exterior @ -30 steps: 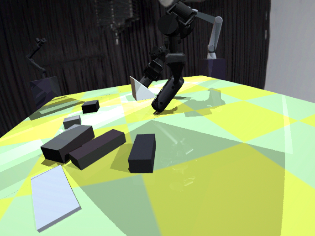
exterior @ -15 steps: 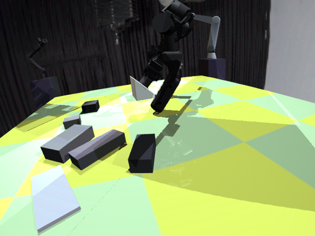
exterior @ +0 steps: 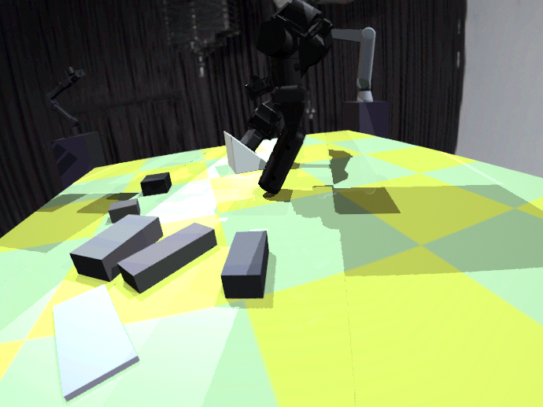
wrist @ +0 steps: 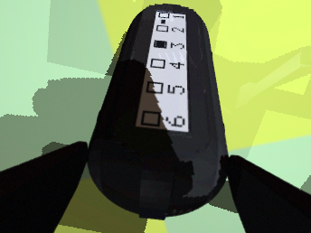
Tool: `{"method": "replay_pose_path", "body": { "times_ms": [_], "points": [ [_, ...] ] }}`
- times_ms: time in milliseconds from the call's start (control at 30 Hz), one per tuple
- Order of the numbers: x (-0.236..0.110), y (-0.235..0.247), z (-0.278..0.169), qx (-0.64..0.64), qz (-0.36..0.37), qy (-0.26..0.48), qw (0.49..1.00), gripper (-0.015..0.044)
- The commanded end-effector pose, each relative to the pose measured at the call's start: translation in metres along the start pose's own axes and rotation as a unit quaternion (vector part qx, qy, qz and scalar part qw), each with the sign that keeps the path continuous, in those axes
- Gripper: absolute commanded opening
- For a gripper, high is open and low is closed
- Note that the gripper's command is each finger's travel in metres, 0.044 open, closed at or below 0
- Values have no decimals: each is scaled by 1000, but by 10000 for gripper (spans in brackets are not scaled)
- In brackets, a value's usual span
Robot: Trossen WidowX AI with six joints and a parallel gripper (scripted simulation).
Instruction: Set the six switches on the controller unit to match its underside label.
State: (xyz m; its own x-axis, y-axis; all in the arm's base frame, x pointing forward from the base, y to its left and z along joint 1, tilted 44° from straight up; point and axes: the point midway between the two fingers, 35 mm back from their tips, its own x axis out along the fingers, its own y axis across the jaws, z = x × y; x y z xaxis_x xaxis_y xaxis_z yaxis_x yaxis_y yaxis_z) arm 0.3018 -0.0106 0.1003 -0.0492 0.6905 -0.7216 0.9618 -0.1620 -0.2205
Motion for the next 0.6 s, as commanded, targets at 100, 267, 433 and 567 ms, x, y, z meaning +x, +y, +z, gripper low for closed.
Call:
{"method": "replay_pose_path", "body": {
  "times_ms": [100,267,433,567],
  "points": [
    [1,0,10,0,-6,-8,1000,337],
    [0,0,14,0,-6,-8,1000,338],
    [0,0,18,0,-6,-8,1000,338],
    [-1,0,22,0,-6,-8,1000,338]
  ]
}}
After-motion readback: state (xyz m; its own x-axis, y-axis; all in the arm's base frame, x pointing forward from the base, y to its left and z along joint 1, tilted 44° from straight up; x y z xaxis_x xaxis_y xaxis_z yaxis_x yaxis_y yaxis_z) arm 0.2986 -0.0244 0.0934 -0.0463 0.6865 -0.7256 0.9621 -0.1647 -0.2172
